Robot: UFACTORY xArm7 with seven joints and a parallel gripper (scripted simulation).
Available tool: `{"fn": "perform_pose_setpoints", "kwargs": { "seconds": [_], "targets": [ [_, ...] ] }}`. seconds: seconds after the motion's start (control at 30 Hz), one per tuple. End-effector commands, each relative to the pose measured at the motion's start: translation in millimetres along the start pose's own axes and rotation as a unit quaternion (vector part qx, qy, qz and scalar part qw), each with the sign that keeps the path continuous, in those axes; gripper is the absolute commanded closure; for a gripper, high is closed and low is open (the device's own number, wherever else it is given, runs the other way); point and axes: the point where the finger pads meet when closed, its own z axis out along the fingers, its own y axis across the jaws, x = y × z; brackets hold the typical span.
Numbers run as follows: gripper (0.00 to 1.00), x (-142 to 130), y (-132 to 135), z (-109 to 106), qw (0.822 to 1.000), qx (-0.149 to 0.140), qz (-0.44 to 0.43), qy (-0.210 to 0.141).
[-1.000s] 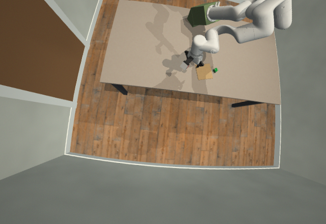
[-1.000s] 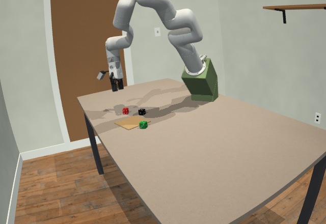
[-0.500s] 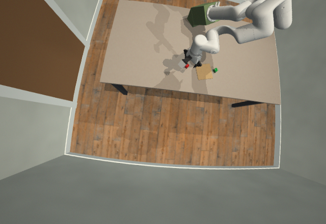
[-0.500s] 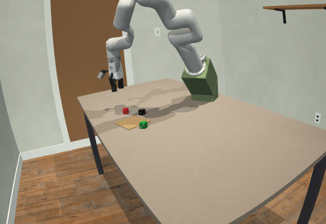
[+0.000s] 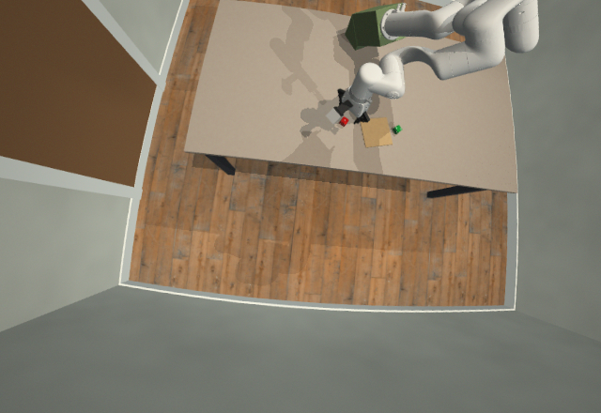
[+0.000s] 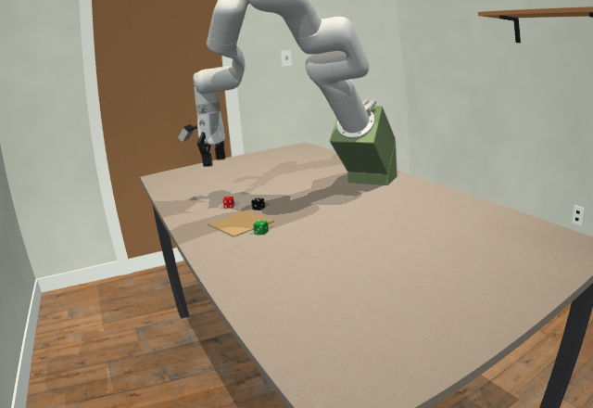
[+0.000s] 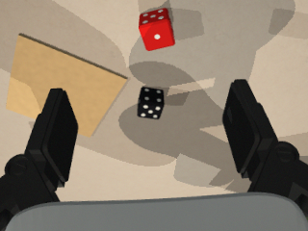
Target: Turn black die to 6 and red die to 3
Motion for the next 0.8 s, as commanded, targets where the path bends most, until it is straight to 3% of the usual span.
{"fn": "perform_pose_setpoints", "kwargs": {
  "seconds": [0.0, 0.77],
  "targets": [
    [0.00, 2.9, 3.2, -1.1, 1.000, -0.008, 0.007, 0.008],
    [0.00, 5.0, 7.1, -1.9, 1.000, -0.015, 0.016, 0.014]
  ]
}}
